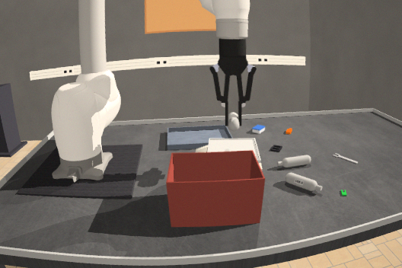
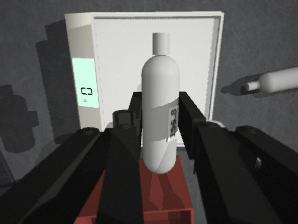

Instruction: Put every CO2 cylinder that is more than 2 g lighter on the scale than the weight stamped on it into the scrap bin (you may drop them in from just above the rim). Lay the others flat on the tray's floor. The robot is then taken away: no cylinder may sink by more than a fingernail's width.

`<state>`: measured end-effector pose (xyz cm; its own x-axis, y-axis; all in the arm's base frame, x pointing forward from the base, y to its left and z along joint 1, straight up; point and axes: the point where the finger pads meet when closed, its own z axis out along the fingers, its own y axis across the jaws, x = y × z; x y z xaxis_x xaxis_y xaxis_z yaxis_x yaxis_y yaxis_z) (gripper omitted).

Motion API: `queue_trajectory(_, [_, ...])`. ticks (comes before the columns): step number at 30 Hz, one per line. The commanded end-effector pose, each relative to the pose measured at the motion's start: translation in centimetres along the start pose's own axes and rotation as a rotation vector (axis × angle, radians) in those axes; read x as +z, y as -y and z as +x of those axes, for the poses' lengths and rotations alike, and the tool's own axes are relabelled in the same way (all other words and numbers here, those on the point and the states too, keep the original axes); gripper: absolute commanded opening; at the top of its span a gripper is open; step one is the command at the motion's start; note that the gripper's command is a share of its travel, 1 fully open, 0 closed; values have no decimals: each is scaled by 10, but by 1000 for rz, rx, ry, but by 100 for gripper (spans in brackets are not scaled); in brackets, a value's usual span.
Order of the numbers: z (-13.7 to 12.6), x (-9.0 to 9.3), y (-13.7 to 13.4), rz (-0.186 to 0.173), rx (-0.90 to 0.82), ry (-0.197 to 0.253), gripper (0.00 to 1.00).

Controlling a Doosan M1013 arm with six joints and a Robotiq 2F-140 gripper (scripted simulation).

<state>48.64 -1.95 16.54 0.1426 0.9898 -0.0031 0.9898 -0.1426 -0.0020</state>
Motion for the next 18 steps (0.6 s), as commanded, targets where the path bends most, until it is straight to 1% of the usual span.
queue_trajectory(1, [0,-15,0,0,0,0,10])
queue_trajectory(2, [0,-15,0,0,0,0,10])
queue_trajectory(5, [0,-26,0,0,0,0,10])
queue_trajectory(8, [0,-32,0,0,0,0,10])
queue_trajectory(18, [0,-33,0,0,0,0,10])
